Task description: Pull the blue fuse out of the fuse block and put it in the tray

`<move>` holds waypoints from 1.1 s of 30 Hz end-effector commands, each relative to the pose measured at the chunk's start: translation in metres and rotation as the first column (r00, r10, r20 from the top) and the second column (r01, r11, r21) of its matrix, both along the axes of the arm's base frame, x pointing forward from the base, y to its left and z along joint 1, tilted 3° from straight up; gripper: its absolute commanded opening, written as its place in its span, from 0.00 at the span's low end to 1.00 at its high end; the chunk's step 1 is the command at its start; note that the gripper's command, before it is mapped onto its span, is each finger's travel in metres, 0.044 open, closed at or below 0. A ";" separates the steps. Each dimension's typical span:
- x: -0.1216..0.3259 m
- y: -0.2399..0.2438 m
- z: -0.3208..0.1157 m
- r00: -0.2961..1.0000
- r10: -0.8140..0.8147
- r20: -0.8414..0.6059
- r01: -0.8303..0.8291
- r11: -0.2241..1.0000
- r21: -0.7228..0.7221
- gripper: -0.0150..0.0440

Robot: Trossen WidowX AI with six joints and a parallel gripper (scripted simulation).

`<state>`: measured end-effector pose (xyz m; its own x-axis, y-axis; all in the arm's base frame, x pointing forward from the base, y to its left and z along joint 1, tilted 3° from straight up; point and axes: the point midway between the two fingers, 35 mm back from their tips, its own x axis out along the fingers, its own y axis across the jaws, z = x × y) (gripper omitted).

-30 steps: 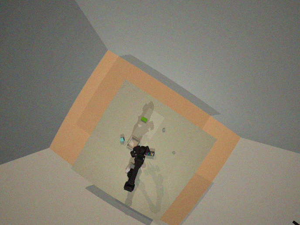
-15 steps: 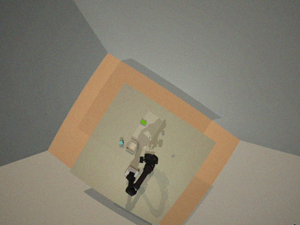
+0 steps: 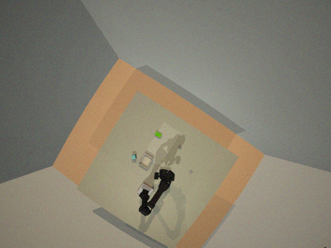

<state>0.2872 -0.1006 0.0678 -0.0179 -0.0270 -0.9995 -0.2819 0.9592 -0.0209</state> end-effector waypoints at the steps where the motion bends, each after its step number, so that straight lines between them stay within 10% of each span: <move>1: -0.001 -0.001 -0.005 1.000 -0.003 -0.001 0.003 1.000 -0.004 0.36; 33: -0.004 -0.001 -0.023 1.000 -0.003 -0.001 0.003 1.000 -0.004 0.36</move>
<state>0.2834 -0.1008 0.0465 -0.0194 -0.0268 -0.9995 -0.2786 0.9602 -0.0203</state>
